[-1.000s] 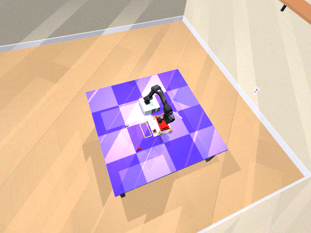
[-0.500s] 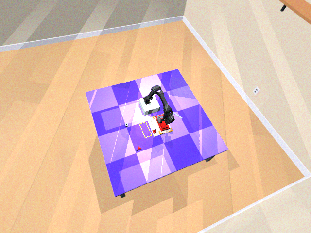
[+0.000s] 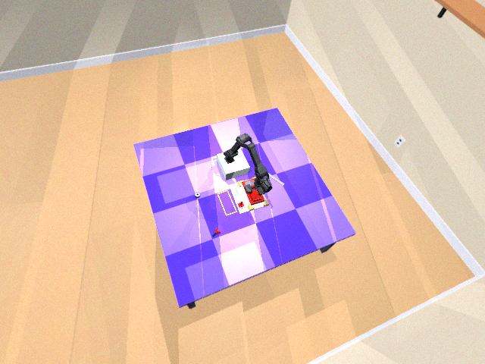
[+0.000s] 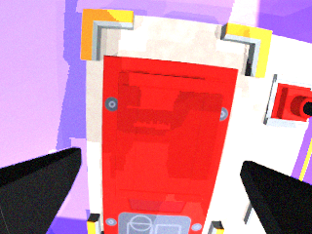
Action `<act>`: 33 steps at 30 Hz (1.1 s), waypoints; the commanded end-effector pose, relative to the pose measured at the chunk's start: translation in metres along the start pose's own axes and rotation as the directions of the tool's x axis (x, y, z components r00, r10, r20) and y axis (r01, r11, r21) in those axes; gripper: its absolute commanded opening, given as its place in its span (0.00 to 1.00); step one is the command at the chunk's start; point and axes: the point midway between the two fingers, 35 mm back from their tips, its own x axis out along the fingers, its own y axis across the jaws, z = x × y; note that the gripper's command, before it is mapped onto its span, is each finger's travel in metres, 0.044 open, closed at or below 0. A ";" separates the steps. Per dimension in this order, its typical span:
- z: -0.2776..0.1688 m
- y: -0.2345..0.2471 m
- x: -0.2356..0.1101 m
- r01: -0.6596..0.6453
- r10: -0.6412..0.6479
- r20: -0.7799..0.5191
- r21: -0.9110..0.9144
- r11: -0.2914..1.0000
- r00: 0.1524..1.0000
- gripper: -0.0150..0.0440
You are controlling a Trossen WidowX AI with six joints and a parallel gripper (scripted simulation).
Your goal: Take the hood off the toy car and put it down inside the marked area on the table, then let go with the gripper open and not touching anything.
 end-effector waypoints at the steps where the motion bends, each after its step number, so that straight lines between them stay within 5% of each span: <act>1: -0.001 -0.001 0.004 0.005 -0.005 -0.004 -0.002 1.000 1.000 1.00; 33: -0.003 -0.003 0.023 0.005 -0.005 -0.004 -0.002 1.000 1.000 1.00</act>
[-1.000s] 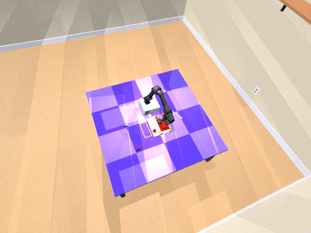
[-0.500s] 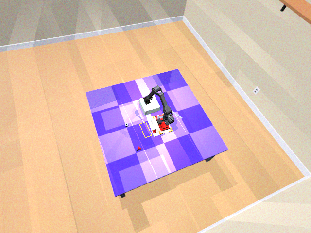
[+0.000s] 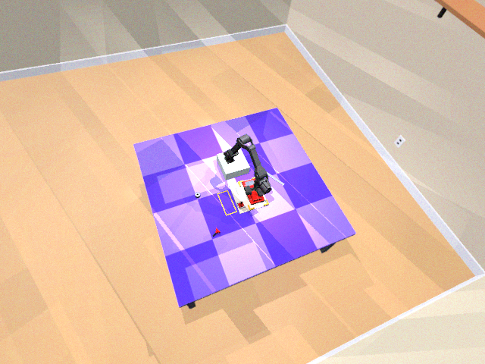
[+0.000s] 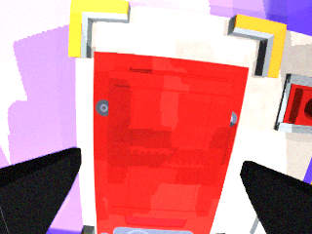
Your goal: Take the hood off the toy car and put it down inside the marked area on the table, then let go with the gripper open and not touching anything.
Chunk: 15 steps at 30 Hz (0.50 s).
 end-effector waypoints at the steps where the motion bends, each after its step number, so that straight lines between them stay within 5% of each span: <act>1: -0.002 -0.001 0.004 0.005 -0.005 -0.004 -0.002 1.000 1.000 1.00; 15: -0.002 -0.002 0.010 0.005 -0.005 -0.004 -0.002 1.000 1.000 1.00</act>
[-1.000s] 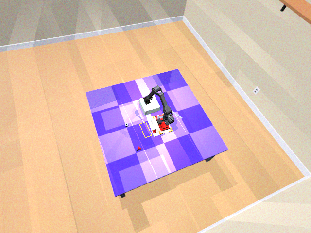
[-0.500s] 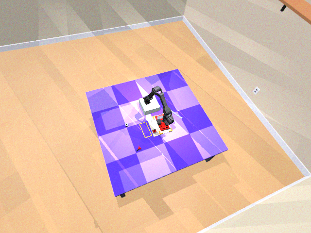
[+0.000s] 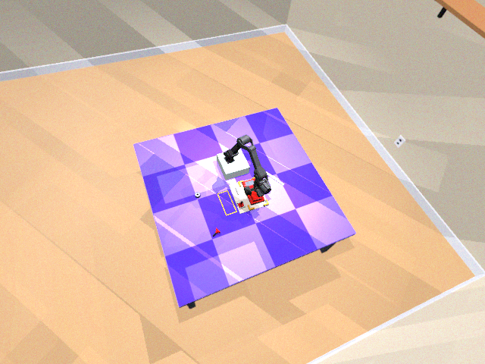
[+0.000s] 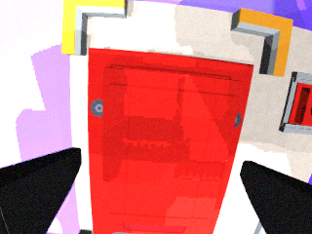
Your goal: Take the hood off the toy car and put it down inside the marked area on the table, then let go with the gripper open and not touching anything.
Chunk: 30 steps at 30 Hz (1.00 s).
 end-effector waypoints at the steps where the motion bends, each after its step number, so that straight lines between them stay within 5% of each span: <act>1: -0.001 -0.001 0.003 0.004 -0.004 -0.002 -0.002 1.000 1.000 1.00; 30: -0.001 -0.001 0.017 0.004 -0.004 -0.002 -0.002 1.000 1.000 1.00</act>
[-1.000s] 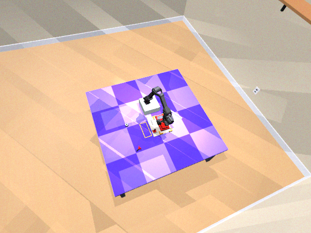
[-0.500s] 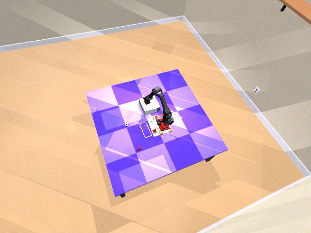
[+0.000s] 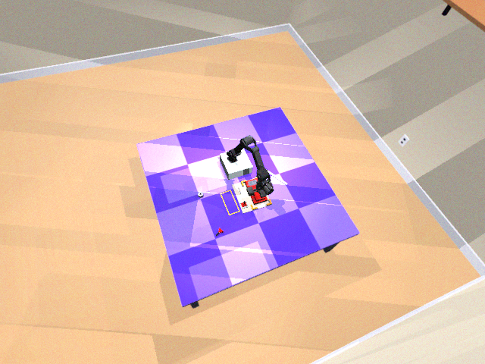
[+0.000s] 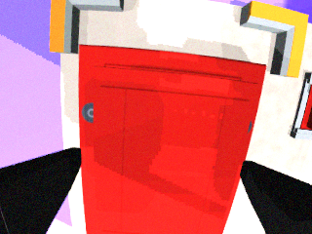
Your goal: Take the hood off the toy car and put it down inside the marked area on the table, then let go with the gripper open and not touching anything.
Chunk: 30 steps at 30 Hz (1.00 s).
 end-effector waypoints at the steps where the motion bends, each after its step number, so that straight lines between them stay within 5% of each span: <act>1: -0.001 -0.001 0.003 0.004 -0.004 -0.002 -0.001 1.000 1.000 1.00; 6: -0.001 -0.001 0.005 0.004 -0.004 -0.002 -0.001 1.000 1.000 1.00; 10: 0.000 0.000 0.003 0.000 0.000 0.000 0.000 1.000 1.000 0.82; 19: 0.000 0.000 0.003 0.000 0.000 0.000 0.000 1.000 1.000 0.72; 30: 0.000 0.000 -0.003 0.000 0.000 0.000 0.000 1.000 1.000 0.25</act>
